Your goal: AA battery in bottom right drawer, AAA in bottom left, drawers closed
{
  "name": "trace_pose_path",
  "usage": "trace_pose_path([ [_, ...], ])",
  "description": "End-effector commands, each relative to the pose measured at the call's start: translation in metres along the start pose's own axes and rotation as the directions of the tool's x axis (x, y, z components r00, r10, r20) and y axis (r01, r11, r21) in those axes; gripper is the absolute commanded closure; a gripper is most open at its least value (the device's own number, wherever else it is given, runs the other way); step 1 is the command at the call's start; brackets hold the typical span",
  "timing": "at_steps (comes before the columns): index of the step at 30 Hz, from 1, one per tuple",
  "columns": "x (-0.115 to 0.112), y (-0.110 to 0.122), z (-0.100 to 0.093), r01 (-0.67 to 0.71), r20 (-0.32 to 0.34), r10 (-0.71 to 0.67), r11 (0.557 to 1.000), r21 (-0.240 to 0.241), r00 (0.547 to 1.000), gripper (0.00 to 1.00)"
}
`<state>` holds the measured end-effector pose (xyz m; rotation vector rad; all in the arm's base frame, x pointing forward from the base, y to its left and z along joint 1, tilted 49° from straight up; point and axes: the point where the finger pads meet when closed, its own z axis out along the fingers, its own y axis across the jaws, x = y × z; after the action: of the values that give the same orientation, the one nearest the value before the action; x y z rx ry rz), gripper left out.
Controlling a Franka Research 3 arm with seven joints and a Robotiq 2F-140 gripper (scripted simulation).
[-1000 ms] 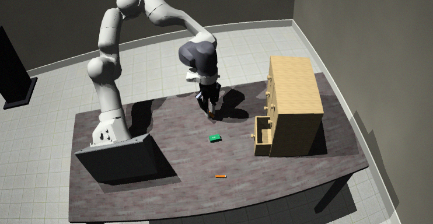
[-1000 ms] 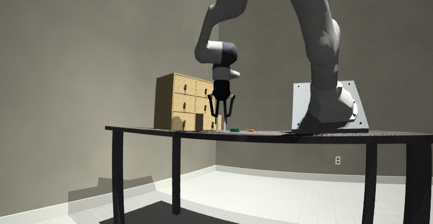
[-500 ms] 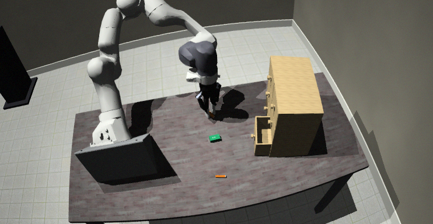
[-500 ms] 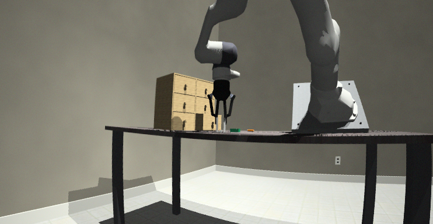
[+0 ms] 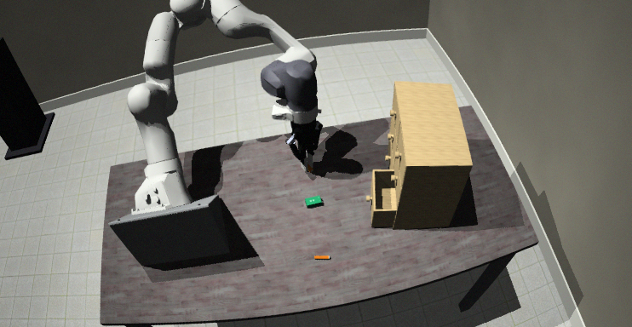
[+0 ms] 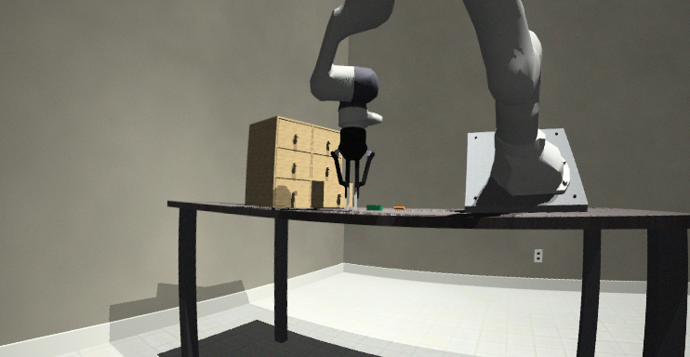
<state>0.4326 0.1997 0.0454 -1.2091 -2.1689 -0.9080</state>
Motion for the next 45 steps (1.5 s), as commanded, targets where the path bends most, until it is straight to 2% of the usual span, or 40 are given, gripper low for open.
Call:
trace_pose_path([
  [1,0.0,0.0,0.001,0.003,0.001,-0.003,1.0,-0.001,1.0,0.94],
  [13,0.0,0.0,-0.003,0.003,0.001,-0.003,1.0,-0.001,1.0,0.94],
  [16,0.0,0.0,-0.026,0.003,0.001,-0.003,1.0,-0.001,1.0,0.94],
  [20,0.0,0.0,-0.075,0.003,0.001,-0.003,1.0,-0.001,1.0,0.94],
  [22,0.0,0.0,-0.092,0.003,0.001,-0.003,1.0,-0.001,1.0,0.94],
  [27,0.0,0.0,-0.099,0.003,0.001,-0.003,1.0,-0.001,1.0,0.94],
  [45,0.0,0.0,-0.099,0.016,0.001,-0.016,1.0,-0.001,1.0,0.94],
])
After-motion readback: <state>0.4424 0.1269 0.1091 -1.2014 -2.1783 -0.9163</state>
